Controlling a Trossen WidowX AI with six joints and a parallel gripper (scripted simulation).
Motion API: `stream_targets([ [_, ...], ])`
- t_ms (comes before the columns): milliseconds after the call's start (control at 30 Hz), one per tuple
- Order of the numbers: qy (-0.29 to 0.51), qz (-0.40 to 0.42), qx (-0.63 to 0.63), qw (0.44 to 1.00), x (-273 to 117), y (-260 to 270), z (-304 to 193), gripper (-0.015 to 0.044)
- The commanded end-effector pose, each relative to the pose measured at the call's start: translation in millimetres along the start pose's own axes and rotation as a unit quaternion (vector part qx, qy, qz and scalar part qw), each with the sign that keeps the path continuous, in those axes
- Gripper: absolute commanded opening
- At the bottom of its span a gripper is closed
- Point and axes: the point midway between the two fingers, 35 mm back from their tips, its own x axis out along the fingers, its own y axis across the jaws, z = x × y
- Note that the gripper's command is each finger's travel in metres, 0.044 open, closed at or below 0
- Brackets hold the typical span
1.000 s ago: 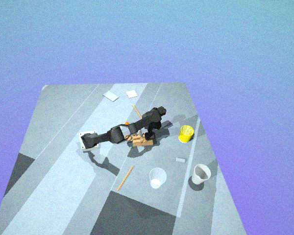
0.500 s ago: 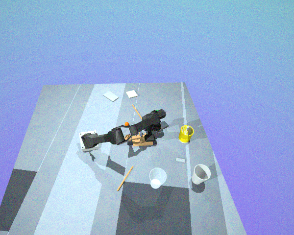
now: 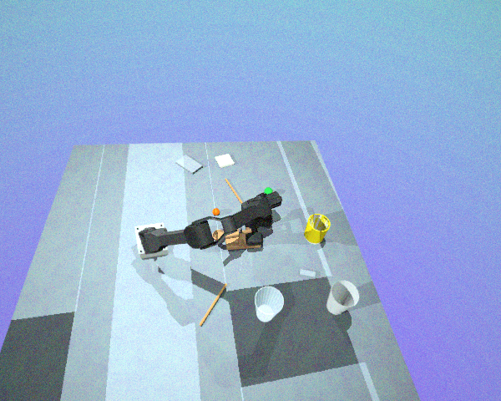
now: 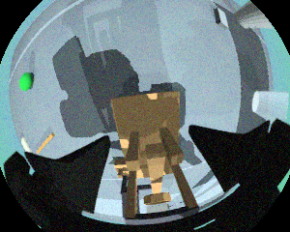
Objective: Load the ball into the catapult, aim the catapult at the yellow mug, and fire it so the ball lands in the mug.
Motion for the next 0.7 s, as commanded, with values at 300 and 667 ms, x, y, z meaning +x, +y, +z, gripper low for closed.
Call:
stream_targets([
  [300,0.000,0.000,0.000,1.000,1.3,-0.2,-0.2,0.0204],
  [667,0.000,0.000,0.000,1.000,-23.2,0.6,0.7,0.0013],
])
